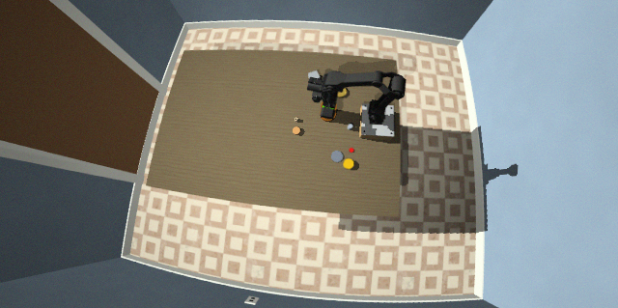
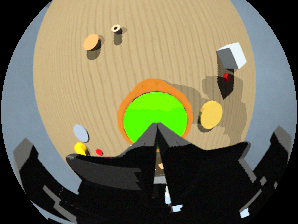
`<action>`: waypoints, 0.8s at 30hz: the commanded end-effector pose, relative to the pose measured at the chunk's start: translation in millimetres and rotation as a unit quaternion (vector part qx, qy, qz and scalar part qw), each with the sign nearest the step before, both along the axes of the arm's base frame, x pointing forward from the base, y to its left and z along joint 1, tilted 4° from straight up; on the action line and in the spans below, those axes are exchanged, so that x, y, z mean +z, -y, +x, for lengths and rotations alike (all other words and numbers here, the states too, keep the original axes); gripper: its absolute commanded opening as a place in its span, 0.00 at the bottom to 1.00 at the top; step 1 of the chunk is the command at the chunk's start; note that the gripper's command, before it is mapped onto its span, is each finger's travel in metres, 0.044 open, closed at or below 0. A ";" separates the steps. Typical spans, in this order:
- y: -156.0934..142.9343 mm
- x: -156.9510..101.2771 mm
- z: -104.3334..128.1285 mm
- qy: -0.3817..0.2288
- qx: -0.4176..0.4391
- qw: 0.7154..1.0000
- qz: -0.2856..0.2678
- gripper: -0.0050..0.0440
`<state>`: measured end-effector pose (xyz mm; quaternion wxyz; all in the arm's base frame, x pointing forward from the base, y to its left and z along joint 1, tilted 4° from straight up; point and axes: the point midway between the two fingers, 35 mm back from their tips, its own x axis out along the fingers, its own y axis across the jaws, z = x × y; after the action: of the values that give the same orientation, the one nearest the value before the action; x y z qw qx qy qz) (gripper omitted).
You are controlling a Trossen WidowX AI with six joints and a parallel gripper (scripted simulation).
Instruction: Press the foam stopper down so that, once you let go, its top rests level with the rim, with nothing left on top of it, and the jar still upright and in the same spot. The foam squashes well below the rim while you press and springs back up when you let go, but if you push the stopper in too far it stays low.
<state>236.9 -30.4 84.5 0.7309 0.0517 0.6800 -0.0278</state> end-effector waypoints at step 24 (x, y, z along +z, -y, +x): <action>2.7 71.0 0.0 0.003 -0.002 1.000 -0.001 0.10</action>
<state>235.0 -32.8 150.4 0.7247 0.0540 0.6864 -0.0291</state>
